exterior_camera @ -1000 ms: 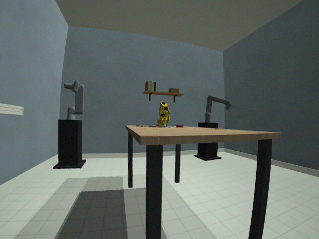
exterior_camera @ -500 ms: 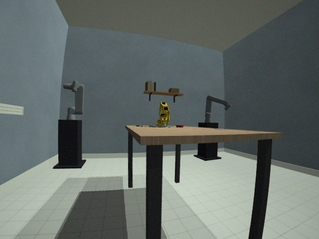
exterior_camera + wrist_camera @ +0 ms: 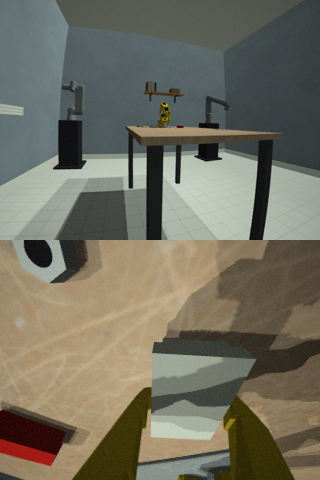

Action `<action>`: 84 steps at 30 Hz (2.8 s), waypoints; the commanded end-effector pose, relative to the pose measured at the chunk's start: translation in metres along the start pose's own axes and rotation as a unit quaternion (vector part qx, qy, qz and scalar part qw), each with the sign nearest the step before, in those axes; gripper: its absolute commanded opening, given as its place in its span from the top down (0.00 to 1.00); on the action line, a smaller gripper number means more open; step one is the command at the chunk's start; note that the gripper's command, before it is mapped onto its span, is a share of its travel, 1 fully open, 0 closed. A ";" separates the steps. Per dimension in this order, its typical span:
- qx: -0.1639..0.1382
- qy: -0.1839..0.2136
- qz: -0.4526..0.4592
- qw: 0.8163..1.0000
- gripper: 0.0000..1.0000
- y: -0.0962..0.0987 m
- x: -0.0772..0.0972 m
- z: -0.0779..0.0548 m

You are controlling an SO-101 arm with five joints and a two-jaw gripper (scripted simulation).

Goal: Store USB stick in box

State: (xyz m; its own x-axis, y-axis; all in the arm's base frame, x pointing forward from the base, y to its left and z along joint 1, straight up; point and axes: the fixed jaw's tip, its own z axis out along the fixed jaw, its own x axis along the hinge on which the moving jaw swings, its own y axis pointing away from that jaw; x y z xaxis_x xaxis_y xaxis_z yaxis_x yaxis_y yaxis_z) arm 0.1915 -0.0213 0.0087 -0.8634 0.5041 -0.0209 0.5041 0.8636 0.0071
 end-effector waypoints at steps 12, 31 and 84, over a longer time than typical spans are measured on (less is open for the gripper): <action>0.002 0.007 0.004 1.000 0.78 0.000 0.001 -0.010; 0.002 0.007 0.004 1.000 0.78 0.000 0.001 -0.040; 0.002 0.007 0.004 1.000 0.78 0.001 -0.003 -0.059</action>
State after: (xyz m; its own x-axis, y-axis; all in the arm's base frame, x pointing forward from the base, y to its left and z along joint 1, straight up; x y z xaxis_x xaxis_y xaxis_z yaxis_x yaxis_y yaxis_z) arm 0.1932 -0.0215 0.0684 -0.8634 0.5041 -0.0184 0.5041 0.8636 0.0063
